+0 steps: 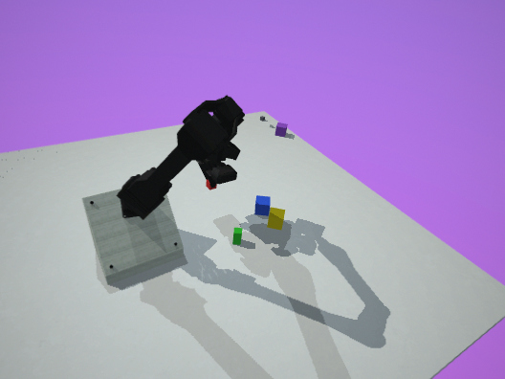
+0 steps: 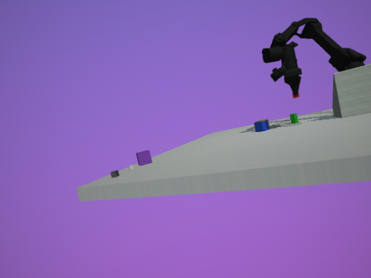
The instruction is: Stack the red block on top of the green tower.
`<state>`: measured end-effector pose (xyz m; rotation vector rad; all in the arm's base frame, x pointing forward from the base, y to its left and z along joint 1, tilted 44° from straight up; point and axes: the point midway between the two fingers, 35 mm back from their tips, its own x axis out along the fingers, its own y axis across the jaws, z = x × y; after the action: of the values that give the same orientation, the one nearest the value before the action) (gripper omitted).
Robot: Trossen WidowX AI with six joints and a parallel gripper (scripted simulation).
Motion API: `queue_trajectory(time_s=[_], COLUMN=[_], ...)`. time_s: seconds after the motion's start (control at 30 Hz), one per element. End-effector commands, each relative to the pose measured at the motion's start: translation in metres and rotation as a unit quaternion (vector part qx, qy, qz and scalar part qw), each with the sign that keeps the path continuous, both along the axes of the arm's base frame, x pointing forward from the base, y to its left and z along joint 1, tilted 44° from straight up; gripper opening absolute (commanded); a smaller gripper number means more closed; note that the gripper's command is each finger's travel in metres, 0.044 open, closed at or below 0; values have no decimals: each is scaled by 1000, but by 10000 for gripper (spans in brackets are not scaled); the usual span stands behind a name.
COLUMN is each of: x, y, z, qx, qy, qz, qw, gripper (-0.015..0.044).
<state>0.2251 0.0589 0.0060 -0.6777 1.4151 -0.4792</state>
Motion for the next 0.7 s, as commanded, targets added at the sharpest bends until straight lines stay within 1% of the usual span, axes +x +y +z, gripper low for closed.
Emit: queue_trajectory(time_s=[0.0,0.33,0.67], x=[11,28,31], y=[-12,-54,-95], z=[16,57,94], qx=[3,3,-8], qy=[-2,-4,-5], qz=[0,1,-2], qw=[1000,1000,1000], gripper=[0,0,0])
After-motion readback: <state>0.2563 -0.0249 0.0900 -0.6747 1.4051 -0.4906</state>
